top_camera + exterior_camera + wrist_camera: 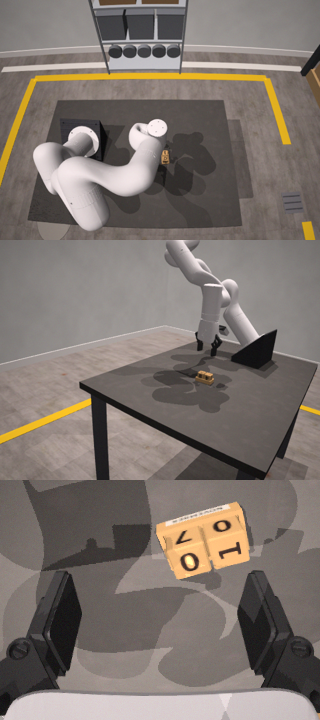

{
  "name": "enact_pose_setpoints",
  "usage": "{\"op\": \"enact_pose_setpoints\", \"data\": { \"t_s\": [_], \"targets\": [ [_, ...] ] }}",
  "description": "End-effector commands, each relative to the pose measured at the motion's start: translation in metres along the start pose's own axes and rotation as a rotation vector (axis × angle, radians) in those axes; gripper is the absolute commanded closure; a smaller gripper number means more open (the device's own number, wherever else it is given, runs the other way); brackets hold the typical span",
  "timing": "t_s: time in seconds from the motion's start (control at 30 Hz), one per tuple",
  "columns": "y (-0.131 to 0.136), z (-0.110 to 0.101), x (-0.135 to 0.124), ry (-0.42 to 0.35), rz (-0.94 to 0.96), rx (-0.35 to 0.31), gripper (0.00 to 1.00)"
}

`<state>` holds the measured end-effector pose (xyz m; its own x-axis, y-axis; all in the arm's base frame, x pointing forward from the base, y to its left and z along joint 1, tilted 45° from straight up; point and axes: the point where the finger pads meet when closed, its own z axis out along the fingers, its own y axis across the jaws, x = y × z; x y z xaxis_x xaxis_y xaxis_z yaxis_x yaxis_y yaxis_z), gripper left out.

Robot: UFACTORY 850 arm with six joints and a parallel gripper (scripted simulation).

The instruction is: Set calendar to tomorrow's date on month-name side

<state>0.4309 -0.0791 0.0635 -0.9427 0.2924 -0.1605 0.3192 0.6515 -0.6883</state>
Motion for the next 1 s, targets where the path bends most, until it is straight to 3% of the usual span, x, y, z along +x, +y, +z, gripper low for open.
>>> {"op": "enact_pose_setpoints", "data": {
  "t_s": [0.0, 0.53, 0.97],
  "targets": [
    [-0.002, 0.001, 0.002, -0.015, 0.140, -0.001, 0.00],
    [-0.004, 0.005, 0.004, -0.015, 0.234, -0.002, 0.00],
    [-0.004, 0.055, 0.003, -0.015, 0.234, -0.002, 0.00]
  ]
}}
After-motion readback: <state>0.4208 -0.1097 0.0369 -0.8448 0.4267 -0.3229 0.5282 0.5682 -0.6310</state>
